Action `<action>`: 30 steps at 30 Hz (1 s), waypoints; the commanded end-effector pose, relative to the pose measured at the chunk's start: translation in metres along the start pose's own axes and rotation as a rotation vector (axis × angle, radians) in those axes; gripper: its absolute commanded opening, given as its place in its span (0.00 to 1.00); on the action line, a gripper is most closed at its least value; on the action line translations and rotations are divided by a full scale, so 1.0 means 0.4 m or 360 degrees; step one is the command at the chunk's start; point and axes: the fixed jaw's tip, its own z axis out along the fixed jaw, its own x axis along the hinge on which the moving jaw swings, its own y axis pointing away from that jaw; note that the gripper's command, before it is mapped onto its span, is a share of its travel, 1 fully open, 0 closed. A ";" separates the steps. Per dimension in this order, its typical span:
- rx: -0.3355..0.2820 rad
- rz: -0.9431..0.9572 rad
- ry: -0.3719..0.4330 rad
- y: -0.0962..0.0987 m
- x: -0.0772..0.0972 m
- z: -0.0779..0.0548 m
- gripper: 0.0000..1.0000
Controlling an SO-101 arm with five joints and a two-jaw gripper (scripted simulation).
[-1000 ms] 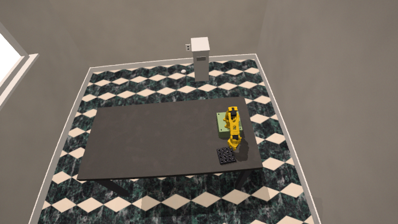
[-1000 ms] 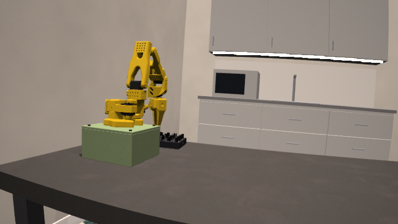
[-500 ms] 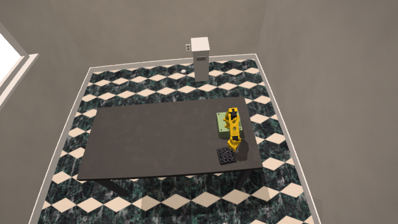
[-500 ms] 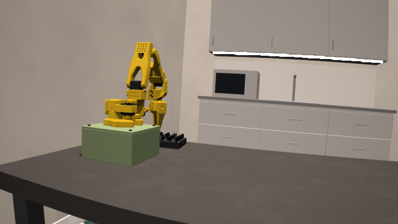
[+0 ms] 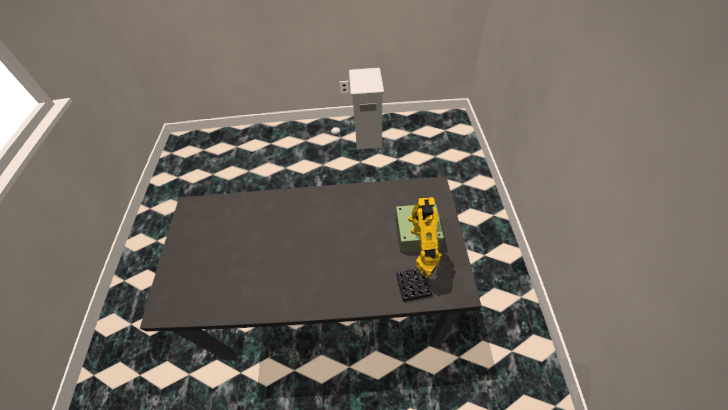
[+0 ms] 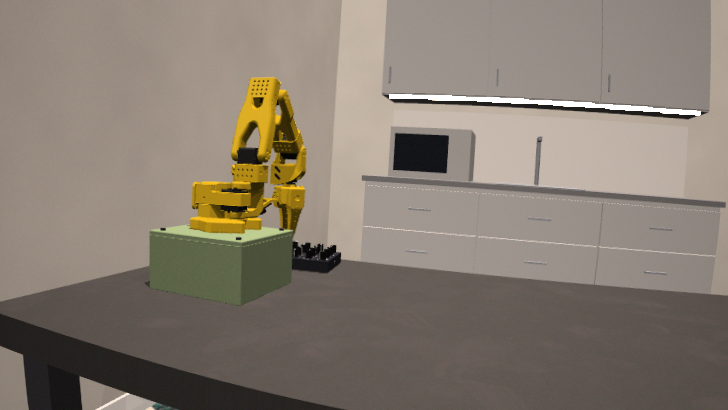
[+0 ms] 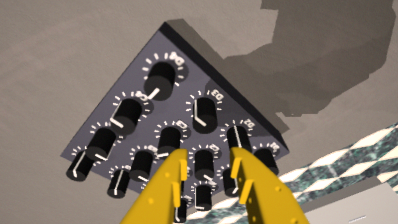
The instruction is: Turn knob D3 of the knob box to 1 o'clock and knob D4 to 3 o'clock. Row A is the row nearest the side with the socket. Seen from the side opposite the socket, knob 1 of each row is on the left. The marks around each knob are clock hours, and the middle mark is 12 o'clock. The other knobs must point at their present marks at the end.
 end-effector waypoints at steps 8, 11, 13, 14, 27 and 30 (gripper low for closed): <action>-0.0014 -0.0027 -0.0020 0.002 -0.007 0.008 0.10; -0.0014 -0.0027 -0.0020 0.002 -0.007 0.008 0.10; -0.0014 -0.0027 -0.0020 0.002 -0.007 0.008 0.10; -0.0014 -0.0027 -0.0020 0.002 -0.008 0.008 0.10; -0.0014 -0.0027 -0.0020 0.003 -0.015 0.015 0.10; -0.0014 -0.0027 -0.0020 0.003 -0.015 0.015 0.10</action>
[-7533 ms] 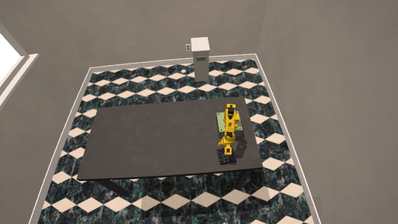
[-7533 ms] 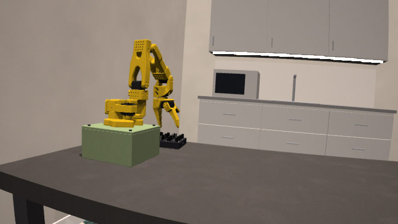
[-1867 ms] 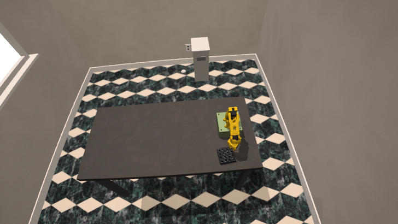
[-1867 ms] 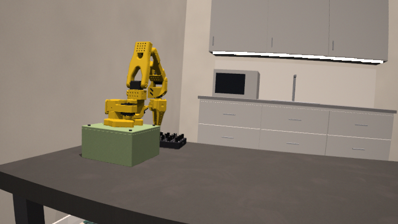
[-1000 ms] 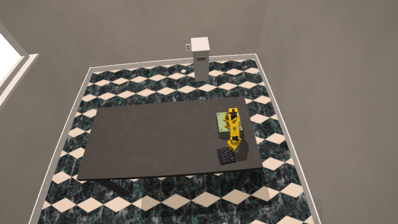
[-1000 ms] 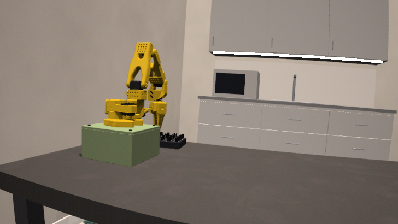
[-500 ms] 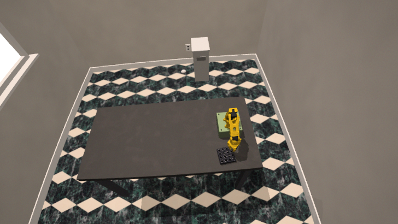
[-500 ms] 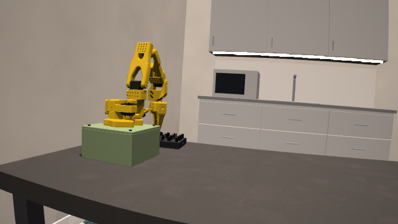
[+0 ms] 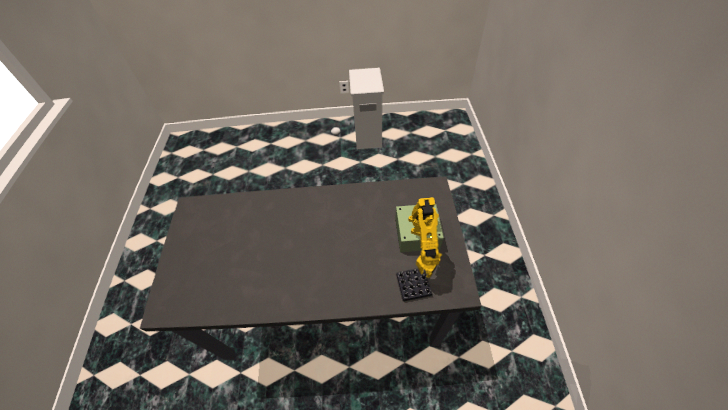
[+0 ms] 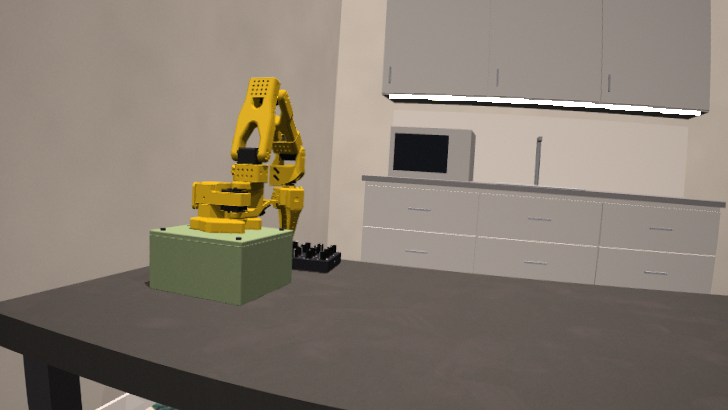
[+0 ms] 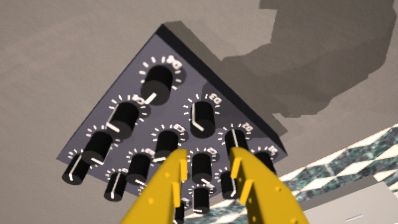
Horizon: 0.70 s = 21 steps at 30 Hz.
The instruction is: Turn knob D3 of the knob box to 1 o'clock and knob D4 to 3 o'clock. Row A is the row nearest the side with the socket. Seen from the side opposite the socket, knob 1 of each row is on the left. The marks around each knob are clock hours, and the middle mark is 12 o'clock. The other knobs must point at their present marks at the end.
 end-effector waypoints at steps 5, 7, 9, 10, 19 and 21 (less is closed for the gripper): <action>-0.0024 -0.0014 -0.0030 0.007 -0.014 0.011 0.10; -0.0024 -0.0014 -0.0030 0.008 -0.015 0.011 0.10; -0.0024 -0.0014 -0.0030 0.009 -0.016 0.012 0.10; -0.0024 -0.0014 -0.0030 0.009 -0.016 0.012 0.10; -0.0024 -0.0014 -0.0030 0.009 -0.017 0.012 0.10; -0.0024 -0.0014 -0.0030 0.009 -0.016 0.011 0.10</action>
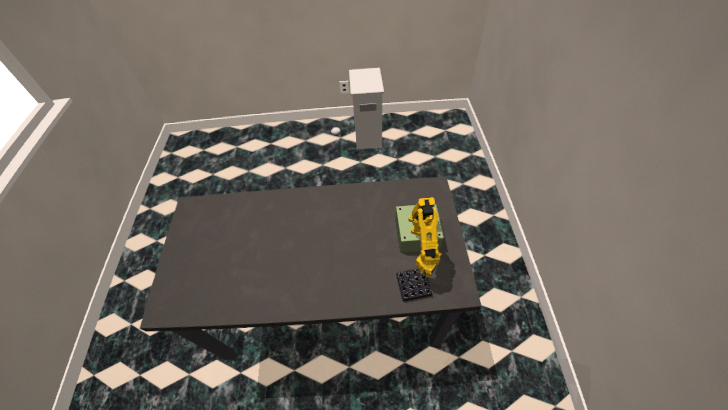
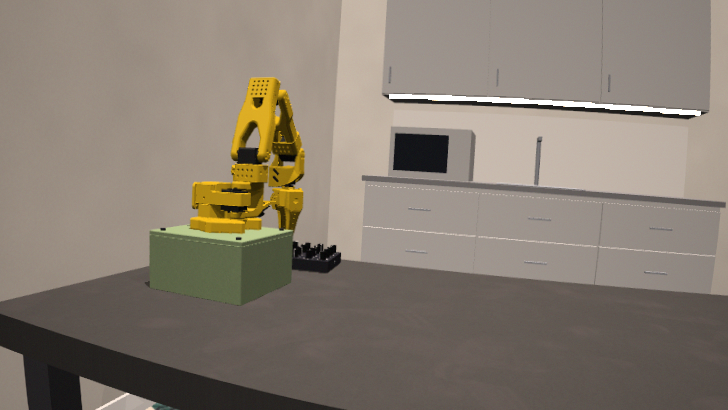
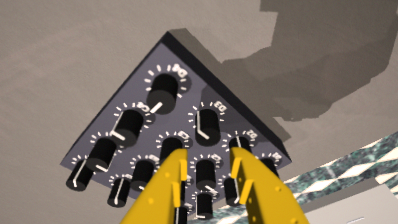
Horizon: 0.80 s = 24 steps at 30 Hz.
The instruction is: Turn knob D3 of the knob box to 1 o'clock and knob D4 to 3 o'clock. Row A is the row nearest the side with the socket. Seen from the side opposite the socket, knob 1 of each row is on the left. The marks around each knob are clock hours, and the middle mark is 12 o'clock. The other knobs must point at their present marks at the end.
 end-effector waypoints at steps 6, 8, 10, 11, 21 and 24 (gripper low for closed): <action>-0.0015 -0.0013 -0.0021 0.002 -0.008 0.003 0.10; -0.0015 -0.0013 -0.0021 0.002 -0.008 0.003 0.10; -0.0015 -0.0013 -0.0021 0.002 -0.008 0.003 0.10; -0.0015 -0.0013 -0.0021 0.002 -0.008 0.003 0.10; -0.0015 -0.0013 -0.0021 0.002 -0.007 0.012 0.10; -0.0015 -0.0013 -0.0021 0.001 -0.007 0.021 0.10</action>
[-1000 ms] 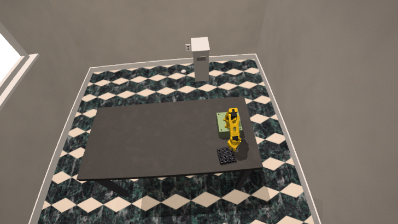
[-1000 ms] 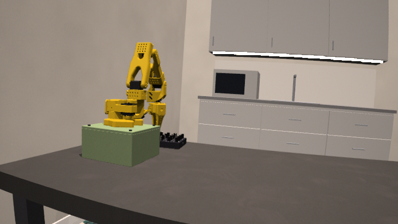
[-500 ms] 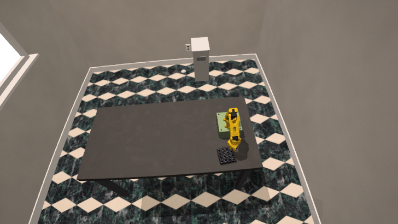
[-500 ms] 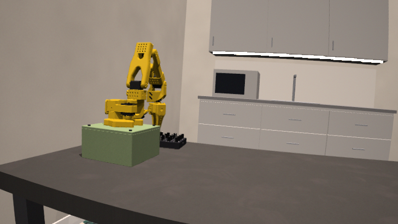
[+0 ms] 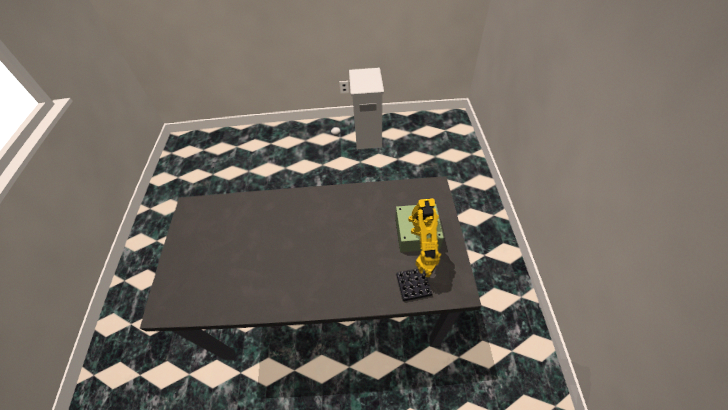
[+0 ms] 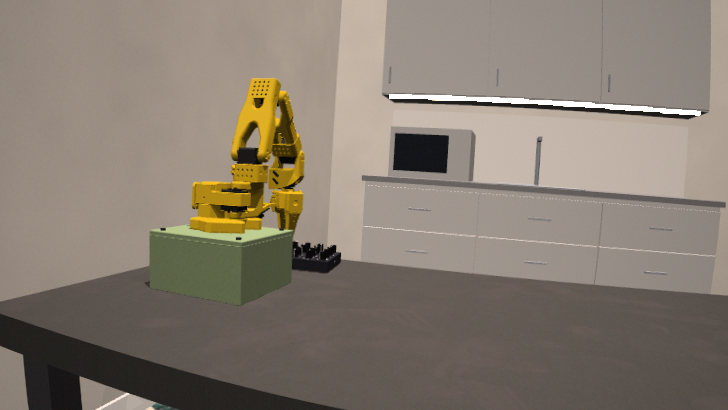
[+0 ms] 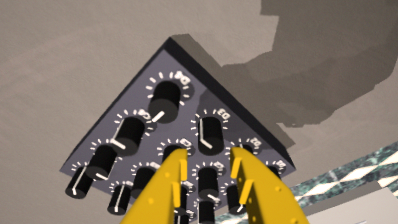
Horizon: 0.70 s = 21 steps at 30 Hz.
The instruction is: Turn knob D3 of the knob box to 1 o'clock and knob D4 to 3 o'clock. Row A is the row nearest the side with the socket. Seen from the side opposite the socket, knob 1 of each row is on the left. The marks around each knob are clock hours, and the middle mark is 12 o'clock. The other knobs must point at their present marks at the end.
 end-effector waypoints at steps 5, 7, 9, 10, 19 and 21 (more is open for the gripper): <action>-0.0004 -0.0013 -0.0007 -0.002 -0.004 0.021 0.10; -0.0004 -0.0013 -0.0007 -0.002 -0.004 0.028 0.10; -0.0004 -0.0013 -0.0007 -0.002 -0.004 0.035 0.10; -0.0004 -0.0013 -0.0007 -0.002 -0.004 0.038 0.10; -0.0004 -0.0013 -0.0007 -0.001 -0.005 0.050 0.10; -0.0004 -0.0013 -0.0007 -0.001 -0.005 0.050 0.10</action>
